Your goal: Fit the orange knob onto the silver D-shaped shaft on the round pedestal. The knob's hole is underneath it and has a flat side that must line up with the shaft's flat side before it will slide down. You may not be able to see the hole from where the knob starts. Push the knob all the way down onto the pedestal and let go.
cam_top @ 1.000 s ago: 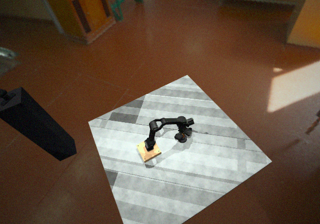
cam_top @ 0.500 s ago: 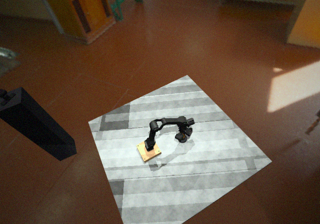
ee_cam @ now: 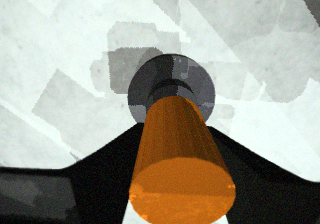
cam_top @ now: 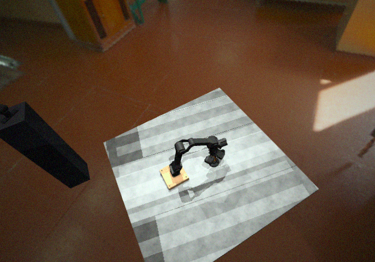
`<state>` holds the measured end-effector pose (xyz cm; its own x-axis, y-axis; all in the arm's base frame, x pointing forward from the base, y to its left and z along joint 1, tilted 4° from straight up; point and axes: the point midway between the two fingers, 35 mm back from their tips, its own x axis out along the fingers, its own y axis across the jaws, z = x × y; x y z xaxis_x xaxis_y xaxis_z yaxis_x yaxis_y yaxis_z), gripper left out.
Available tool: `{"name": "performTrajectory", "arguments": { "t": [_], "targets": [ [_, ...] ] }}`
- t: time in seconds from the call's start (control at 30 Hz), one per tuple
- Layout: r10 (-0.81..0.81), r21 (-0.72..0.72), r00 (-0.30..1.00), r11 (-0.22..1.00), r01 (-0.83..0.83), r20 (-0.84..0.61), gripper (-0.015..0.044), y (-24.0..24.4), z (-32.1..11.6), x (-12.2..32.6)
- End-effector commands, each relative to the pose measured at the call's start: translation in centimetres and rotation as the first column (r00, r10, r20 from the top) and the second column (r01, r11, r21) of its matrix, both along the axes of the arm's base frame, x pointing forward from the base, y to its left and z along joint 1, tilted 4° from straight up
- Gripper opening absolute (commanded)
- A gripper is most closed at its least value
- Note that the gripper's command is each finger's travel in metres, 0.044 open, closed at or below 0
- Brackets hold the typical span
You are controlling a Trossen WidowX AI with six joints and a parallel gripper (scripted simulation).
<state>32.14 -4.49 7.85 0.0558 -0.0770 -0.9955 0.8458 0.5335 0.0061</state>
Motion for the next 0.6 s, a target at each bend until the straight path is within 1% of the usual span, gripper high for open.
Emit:
{"name": "performTrajectory", "arguments": {
  "t": [0.0,0.13,0.2,0.37,0.57],
  "targets": [
    [-0.002,-0.001,1.0,1.0,0.002,-0.002,0.0,0.01,0.17,-0.09],
    [-0.002,-0.001,1.0,1.0,0.002,-0.002,0.0,0.03,0.43,-0.12],
    [-0.028,0.001,1.0,1.0,0.028,0.0,0.0,0.03,0.43,-0.12],
    [-0.199,0.012,0.98,0.98,0.199,0.012,0.0,-0.02,0.29,0.12],
    [-0.209,0.012,0.978,0.978,0.209,0.013,0.0,-0.08,0.25,0.48]
  ]
}}
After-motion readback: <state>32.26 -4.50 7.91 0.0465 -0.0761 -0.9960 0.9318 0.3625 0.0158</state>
